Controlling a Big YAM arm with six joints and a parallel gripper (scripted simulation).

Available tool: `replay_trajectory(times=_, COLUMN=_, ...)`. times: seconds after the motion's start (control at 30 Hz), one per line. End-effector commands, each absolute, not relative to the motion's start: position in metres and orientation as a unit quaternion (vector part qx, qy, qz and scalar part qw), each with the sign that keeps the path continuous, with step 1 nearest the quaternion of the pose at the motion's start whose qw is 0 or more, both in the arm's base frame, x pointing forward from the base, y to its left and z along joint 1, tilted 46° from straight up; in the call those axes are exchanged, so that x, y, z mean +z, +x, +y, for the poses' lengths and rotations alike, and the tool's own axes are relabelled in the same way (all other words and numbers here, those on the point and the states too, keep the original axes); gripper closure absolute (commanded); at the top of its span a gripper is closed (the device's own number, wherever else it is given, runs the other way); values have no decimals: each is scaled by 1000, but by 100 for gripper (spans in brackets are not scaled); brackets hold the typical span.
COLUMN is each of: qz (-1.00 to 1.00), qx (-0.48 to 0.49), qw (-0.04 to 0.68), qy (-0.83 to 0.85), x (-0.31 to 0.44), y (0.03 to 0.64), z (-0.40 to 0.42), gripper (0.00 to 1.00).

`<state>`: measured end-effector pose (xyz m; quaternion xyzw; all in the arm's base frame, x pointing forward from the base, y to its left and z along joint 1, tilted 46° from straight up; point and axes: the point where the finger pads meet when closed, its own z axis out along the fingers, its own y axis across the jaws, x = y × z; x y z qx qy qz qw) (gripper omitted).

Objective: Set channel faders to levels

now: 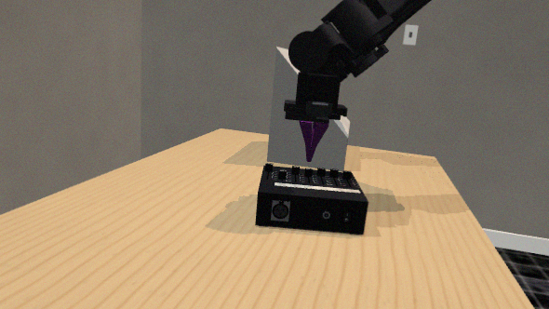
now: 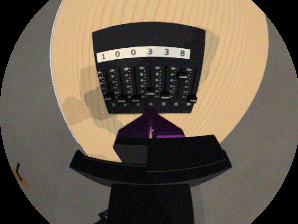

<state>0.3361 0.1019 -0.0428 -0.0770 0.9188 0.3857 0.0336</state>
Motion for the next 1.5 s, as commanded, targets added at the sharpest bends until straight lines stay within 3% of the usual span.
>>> replay_trajectory(times=0.0, qz=917, qx=384, qw=51, qy=-91, x=-32, y=351, z=108, gripper=100)
replay_trajectory(times=1.47, qz=918, qx=385, qw=46, qy=-89, x=-33, y=351, z=108, gripper=100)
